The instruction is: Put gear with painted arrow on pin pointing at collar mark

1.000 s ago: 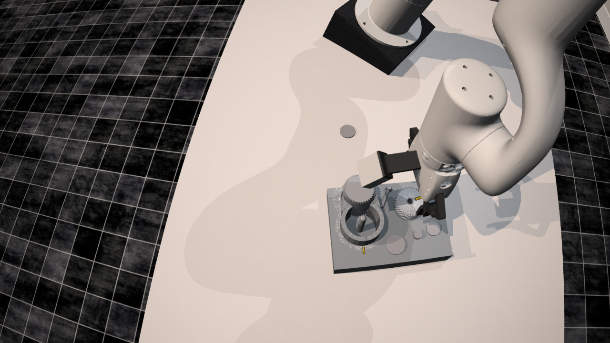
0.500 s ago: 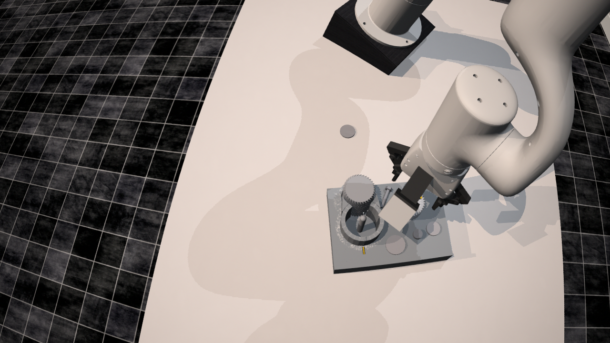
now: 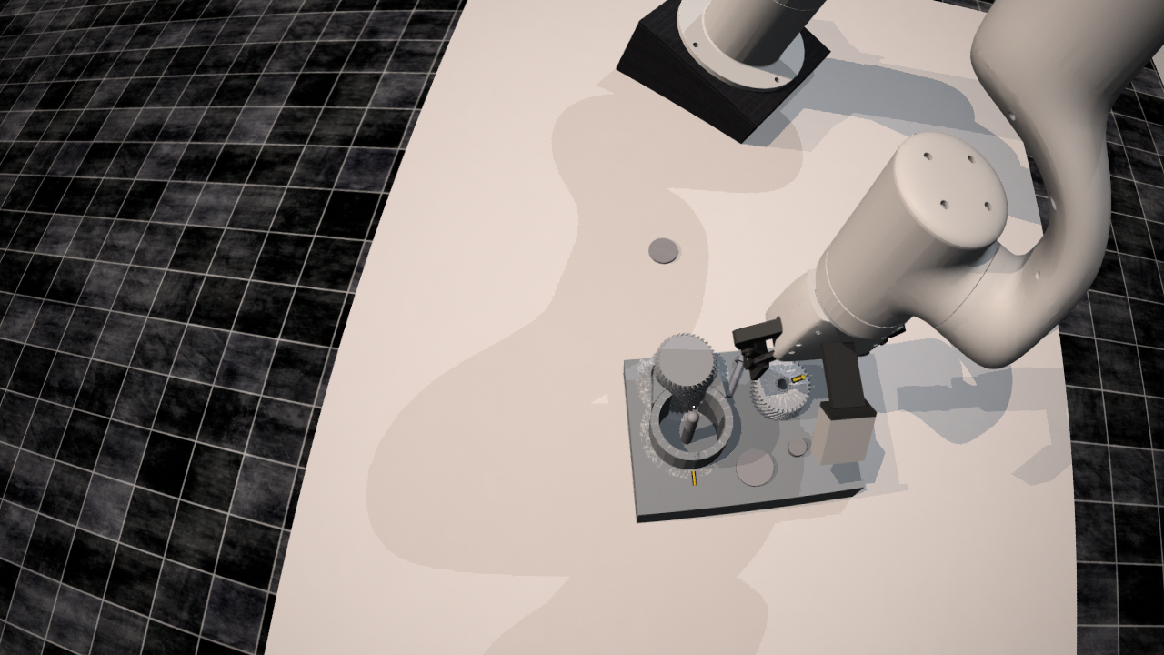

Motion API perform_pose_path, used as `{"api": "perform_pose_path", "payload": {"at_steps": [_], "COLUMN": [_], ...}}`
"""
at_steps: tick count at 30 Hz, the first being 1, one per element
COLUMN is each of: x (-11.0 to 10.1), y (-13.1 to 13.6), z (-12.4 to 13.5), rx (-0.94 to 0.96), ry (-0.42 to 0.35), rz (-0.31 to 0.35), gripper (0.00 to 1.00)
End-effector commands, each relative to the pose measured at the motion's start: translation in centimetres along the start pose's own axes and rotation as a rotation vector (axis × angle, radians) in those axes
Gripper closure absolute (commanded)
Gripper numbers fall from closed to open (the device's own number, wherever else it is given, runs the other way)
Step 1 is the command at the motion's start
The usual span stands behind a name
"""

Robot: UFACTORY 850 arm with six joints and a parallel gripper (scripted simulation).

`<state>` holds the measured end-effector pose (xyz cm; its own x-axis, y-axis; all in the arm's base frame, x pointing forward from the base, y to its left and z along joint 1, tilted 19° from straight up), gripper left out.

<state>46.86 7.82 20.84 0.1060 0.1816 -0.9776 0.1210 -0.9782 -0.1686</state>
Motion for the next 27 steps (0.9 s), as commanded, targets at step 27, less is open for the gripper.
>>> {"api": "perform_pose_path", "payload": {"at_steps": [27], "x": [-0.01], "y": [0.67], "z": [0.25], "rx": [-0.530], "ry": [0.081], "rz": [-0.094], "gripper": [0.07]}}
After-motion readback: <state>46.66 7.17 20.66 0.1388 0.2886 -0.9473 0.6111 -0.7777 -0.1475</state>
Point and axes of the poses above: the point where the finger pads meet when closed, its own x axis out along the fingers, its own y axis across the jaws, z = x × y, the point moved 6 cm from there along -x, back along the fingers, and after that the axes turned 14 degrees about x, right-handed, at the moved point
